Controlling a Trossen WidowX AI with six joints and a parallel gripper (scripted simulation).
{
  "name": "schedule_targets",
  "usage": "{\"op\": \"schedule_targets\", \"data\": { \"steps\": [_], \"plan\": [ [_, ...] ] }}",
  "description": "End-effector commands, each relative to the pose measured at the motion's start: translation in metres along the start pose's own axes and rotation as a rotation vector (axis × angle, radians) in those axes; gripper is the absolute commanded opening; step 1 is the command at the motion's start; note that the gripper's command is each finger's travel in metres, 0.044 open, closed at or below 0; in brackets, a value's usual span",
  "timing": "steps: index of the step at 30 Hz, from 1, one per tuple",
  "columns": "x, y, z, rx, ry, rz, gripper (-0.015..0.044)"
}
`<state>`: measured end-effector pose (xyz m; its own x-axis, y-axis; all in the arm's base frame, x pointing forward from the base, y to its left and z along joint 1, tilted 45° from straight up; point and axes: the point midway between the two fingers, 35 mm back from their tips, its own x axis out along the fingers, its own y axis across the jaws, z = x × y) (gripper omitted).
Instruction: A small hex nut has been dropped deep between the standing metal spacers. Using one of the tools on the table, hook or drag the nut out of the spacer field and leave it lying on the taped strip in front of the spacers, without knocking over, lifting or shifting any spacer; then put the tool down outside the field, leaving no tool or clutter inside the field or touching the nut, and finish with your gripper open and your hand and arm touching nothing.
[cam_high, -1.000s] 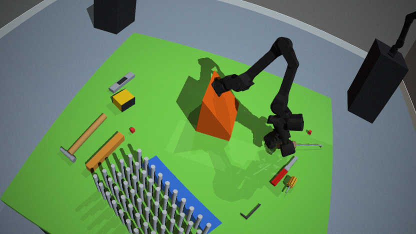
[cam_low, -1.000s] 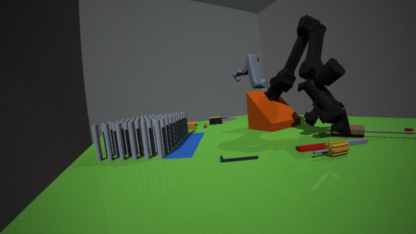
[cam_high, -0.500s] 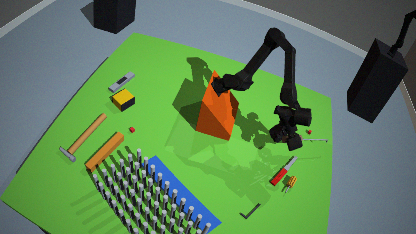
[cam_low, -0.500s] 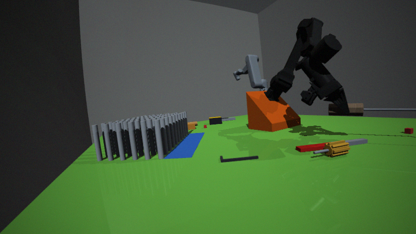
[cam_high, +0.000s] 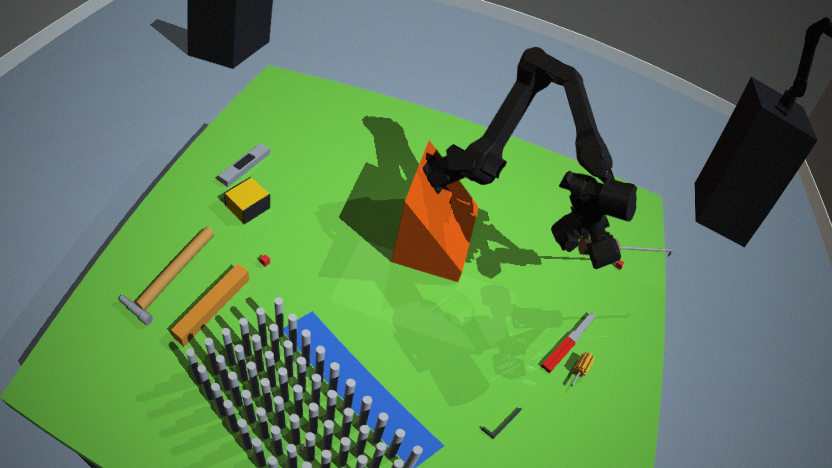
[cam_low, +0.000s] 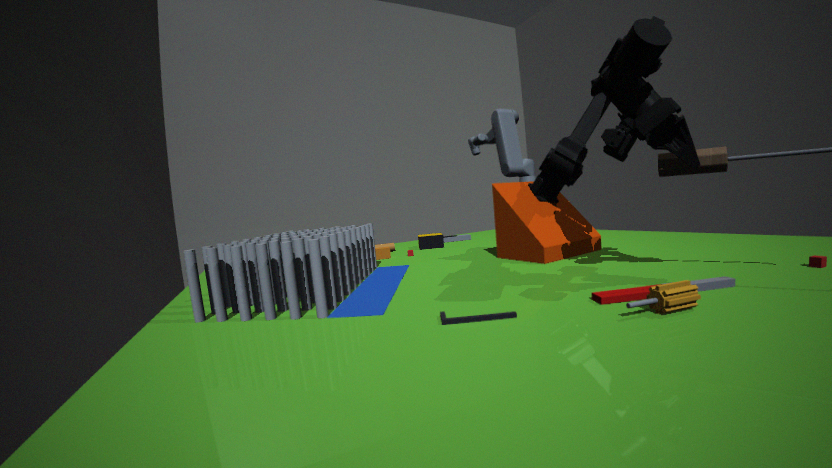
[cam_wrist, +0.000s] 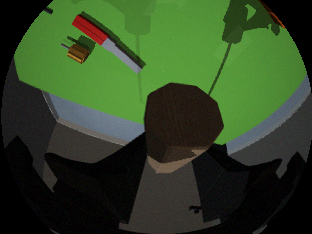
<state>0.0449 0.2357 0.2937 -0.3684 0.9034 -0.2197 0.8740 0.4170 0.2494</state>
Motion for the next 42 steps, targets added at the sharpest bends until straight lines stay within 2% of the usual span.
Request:
{"op": "schedule_targets", "data": {
  "steps": [1, 5, 18, 42],
  "plan": [
    [-0.010, -0.006, -0.009, -0.005, 0.011, 0.001, 0.0000],
    [-0.010, -0.003, -0.007, -0.038, 0.002, 0.014, 0.0000],
    [-0.020, 0.033, 0.015, -0.417, -0.124, 0.127, 0.0000],
    [-0.054, 0.089, 0.058, -1.106, -0.471, 0.168, 0.0000]
  ]
}}
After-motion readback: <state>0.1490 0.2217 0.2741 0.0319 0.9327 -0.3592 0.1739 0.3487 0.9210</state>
